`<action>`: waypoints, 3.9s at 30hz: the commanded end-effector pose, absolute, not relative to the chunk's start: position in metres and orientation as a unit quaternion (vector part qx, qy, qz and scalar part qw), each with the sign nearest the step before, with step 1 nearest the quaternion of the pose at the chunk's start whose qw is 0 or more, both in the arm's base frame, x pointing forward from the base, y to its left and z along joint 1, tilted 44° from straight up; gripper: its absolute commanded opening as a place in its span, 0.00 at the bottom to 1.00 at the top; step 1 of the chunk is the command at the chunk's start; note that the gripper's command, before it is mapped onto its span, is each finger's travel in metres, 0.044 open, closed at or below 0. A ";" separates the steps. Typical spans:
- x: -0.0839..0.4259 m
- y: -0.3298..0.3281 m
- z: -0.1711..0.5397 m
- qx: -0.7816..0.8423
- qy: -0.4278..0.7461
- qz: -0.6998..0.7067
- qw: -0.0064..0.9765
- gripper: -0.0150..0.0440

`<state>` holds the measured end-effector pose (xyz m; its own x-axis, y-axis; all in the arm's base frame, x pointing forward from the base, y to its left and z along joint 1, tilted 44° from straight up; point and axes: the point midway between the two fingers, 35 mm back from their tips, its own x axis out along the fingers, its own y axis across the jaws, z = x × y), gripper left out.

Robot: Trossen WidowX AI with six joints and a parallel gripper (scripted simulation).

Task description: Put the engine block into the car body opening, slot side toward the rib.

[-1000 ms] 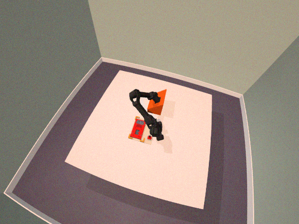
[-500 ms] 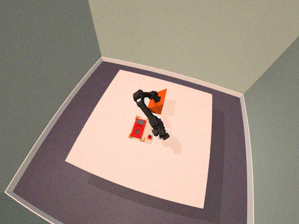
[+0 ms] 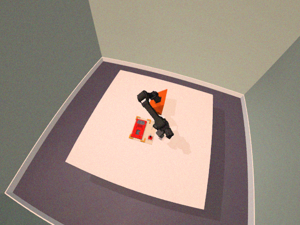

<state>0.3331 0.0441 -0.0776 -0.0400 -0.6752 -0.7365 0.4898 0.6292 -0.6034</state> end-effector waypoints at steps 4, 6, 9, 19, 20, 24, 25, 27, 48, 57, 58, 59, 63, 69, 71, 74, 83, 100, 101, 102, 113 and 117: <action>0.338 0.050 -0.083 -0.093 0.584 -0.419 0.689 1.00; 0.338 0.043 -0.091 -0.093 0.584 -0.419 0.689 1.00; 0.337 0.027 -0.107 -0.094 0.584 -0.420 0.689 1.00; 0.336 0.017 -0.118 -0.094 0.584 -0.420 0.689 1.00; 0.336 0.016 -0.119 -0.094 0.584 -0.420 0.689 1.00; 0.336 0.012 -0.123 -0.094 0.584 -0.420 0.689 1.00; 0.336 0.011 -0.125 -0.094 0.584 -0.420 0.689 1.00; 0.336 0.008 -0.127 -0.094 0.583 -0.420 0.689 1.00; 0.336 -0.002 -0.138 -0.094 0.583 -0.420 0.689 0.56; 0.336 -0.002 -0.138 -0.094 0.583 -0.420 0.689 0.39; 0.336 -0.002 -0.138 -0.094 0.584 -0.419 0.689 0.34; 0.336 0.000 -0.137 -0.093 0.584 -0.418 0.690 0.30; 0.338 0.011 -0.133 -0.089 0.588 -0.403 0.695 0.25; 0.340 0.021 -0.124 -0.088 0.589 -0.403 0.695 0.25; 0.341 0.025 -0.120 -0.088 0.589 -0.403 0.695 0.25; 0.342 0.031 -0.114 -0.088 0.589 -0.405 0.694 0.25; 0.343 0.049 -0.093 -0.089 0.588 -0.408 0.692 0.25; 0.340 0.082 -0.051 -0.092 0.585 -0.418 0.689 0.25; 0.340 0.084 -0.049 -0.092 0.585 -0.418 0.689 0.25; 0.340 0.085 -0.048 -0.093 0.585 -0.418 0.689 0.25; 0.346 0.069 -0.039 -0.101 0.595 -0.404 0.687 0.25; 0.349 0.059 -0.034 -0.106 0.601 -0.396 0.686 0.25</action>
<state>0.3472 0.0653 -0.0396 -0.0419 -0.6719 -0.7394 0.4348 0.6540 -0.6190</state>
